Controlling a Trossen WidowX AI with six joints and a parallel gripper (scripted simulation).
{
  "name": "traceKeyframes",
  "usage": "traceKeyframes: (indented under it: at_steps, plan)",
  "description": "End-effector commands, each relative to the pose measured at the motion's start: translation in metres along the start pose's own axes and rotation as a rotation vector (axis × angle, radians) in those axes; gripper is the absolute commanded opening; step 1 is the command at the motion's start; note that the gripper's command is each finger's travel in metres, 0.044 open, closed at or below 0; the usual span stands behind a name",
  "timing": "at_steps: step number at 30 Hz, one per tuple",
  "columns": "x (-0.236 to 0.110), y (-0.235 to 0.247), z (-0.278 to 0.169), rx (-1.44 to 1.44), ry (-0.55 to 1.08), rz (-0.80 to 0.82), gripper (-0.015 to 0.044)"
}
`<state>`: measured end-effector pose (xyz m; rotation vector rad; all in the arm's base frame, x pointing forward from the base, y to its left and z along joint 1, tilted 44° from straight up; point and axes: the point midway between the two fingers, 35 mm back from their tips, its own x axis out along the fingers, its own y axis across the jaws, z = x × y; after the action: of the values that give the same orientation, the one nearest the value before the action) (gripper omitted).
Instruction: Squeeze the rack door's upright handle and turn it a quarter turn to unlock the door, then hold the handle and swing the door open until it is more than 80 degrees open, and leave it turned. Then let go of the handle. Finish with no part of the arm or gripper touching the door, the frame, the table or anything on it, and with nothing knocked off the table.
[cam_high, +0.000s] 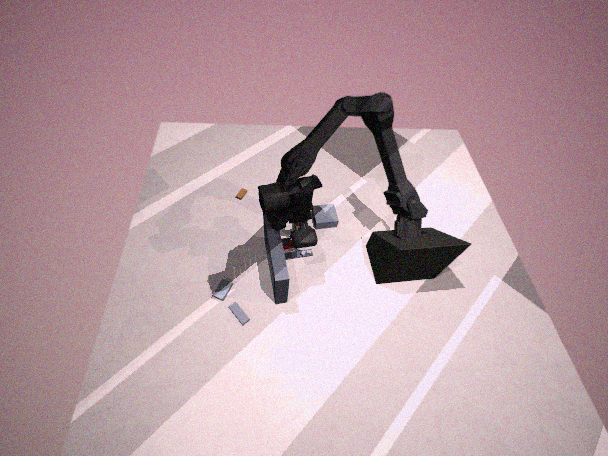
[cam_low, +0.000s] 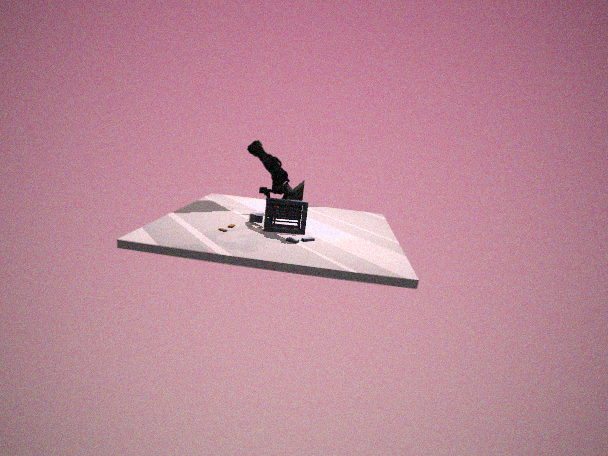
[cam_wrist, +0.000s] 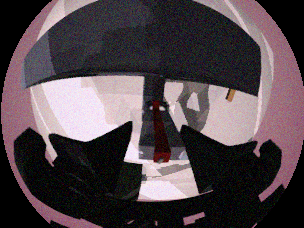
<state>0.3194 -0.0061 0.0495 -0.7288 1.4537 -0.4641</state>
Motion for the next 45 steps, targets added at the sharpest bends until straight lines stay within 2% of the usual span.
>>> traceKeyframes:
  at_steps: [1, 8, 17, 23, 45]
  plan:
    - [0.0042, -0.0002, -0.0006, -0.004, 0.000, -0.004, 0.0262]
    - [0.0042, -0.0002, -0.0006, -0.004, 0.000, -0.004, 0.0079]
    - [0.0042, -0.0002, -0.0006, -0.004, 0.000, -0.004, 0.0019]
    - [0.0042, -0.0002, -0.0006, 0.068, 0.000, -0.004, 0.0016]
    - [0.0042, -0.0002, -0.0006, 1.153, -0.002, -0.004, 0.0016]
